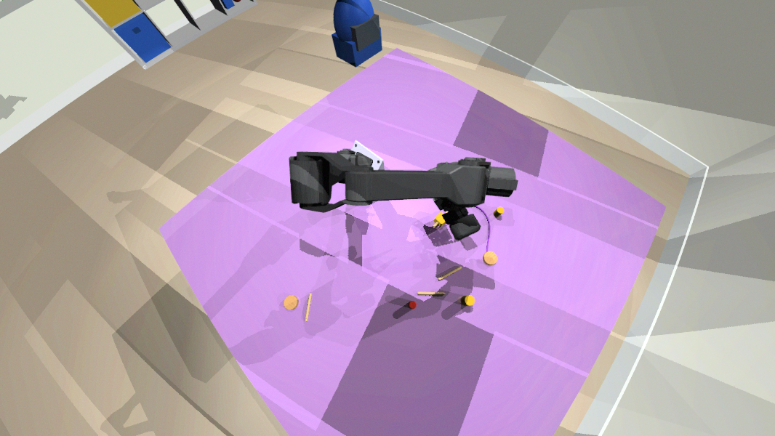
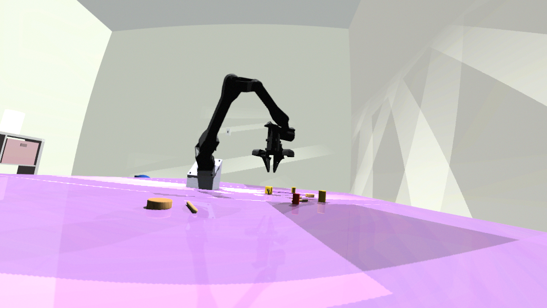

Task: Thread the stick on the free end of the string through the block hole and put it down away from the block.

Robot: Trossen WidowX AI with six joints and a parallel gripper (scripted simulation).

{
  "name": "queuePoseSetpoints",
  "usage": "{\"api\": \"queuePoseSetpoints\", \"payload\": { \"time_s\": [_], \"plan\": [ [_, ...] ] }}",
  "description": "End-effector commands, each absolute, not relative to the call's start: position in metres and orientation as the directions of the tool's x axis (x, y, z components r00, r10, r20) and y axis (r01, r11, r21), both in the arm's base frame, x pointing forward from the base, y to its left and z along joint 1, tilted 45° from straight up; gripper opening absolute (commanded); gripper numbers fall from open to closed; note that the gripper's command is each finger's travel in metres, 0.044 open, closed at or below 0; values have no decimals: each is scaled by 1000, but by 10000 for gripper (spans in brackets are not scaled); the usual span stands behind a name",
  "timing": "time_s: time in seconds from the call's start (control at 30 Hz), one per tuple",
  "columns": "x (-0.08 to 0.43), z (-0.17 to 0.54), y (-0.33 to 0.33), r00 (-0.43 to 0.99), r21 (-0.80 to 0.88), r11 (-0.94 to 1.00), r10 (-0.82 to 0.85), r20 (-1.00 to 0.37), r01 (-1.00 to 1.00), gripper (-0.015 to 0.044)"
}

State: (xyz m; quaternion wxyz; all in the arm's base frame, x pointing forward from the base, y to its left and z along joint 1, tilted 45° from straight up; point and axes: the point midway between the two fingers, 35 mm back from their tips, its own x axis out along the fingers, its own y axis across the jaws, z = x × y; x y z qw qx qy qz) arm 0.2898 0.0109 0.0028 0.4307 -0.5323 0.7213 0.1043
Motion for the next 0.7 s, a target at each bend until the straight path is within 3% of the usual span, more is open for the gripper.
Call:
{"api": "queuePoseSetpoints", "payload": {
  "time_s": [0.0, 0.67],
  "plan": [
    [282, 8, -1, -79, -46, 159, -694, -715, -986, 124],
    [283, -1, -9, -78, -46, 159, -693, -716, -986, 124]
  ]
}}
